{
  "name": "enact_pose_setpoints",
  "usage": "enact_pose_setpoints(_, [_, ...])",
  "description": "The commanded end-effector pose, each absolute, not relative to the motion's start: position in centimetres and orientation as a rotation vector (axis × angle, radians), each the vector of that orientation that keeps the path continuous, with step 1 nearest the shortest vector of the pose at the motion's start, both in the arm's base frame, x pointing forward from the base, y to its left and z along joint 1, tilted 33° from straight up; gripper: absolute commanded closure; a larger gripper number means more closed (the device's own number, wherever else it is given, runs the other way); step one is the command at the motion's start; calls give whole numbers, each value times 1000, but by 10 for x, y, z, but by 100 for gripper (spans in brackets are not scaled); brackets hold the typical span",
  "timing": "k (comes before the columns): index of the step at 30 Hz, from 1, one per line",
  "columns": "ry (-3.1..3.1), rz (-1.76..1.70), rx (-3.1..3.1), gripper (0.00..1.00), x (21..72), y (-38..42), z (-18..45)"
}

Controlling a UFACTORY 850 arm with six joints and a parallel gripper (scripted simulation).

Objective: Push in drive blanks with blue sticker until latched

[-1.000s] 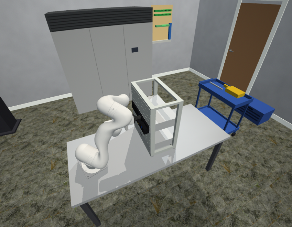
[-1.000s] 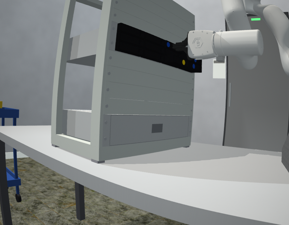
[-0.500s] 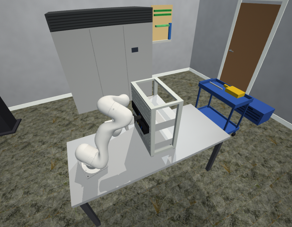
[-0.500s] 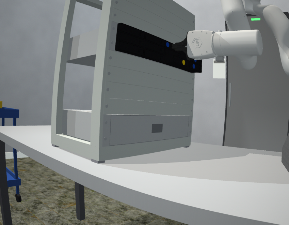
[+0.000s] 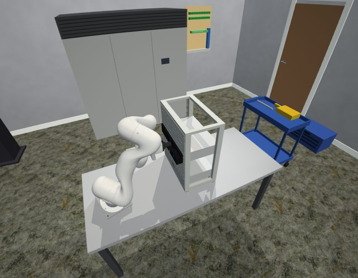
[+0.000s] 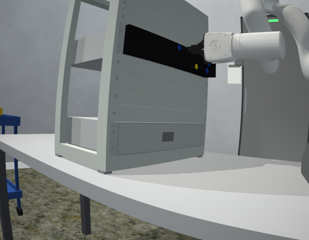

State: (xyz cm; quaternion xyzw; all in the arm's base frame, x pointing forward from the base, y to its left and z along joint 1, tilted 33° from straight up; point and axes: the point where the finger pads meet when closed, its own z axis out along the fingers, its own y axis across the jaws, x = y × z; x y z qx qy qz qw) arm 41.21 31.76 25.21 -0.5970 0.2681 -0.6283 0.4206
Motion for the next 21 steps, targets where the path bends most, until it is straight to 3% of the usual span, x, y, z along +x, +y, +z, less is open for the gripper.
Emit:
enact_pose_setpoints(1, [672,-1574,-1495,100,392,315,249])
enact_pose_setpoints(13, [672,-1574,-1495,100,342,306,242])
enact_pose_setpoints(21, [672,-1574,-1495,100,334,305,241])
